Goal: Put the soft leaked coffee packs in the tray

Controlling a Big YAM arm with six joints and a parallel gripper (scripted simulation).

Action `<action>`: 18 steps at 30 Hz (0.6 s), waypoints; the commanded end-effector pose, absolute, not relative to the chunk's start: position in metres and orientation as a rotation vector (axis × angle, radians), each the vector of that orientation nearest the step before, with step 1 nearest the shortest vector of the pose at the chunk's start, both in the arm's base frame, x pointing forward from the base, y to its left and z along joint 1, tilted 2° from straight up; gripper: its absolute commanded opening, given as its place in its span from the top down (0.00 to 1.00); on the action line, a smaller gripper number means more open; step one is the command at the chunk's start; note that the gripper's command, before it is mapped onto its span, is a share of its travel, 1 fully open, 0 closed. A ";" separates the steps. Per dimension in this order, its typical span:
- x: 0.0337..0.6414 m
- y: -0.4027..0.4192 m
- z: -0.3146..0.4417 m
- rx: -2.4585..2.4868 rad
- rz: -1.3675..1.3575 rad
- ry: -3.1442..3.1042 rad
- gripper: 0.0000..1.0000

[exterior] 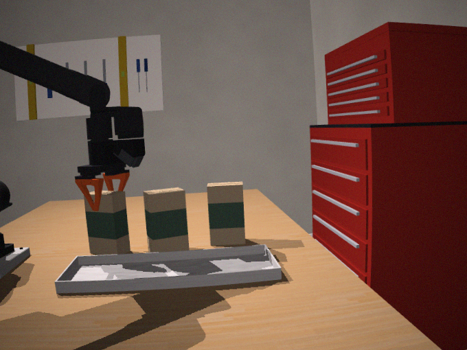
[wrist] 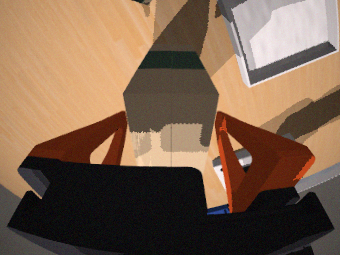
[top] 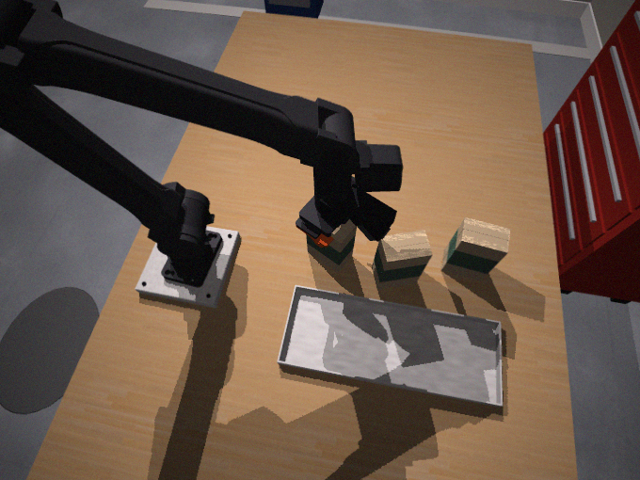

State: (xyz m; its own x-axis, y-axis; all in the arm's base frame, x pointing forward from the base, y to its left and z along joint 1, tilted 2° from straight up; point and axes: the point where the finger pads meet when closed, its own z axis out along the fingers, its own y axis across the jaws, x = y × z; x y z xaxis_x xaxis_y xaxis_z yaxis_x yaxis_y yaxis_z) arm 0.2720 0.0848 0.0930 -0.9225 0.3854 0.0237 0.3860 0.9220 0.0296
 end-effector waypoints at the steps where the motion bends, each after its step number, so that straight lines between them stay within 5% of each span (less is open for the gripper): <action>1: 0.269 0.086 0.090 -0.615 -0.047 -3.056 0.22; 18: 0.288 0.090 0.124 -0.624 -0.093 -3.108 0.22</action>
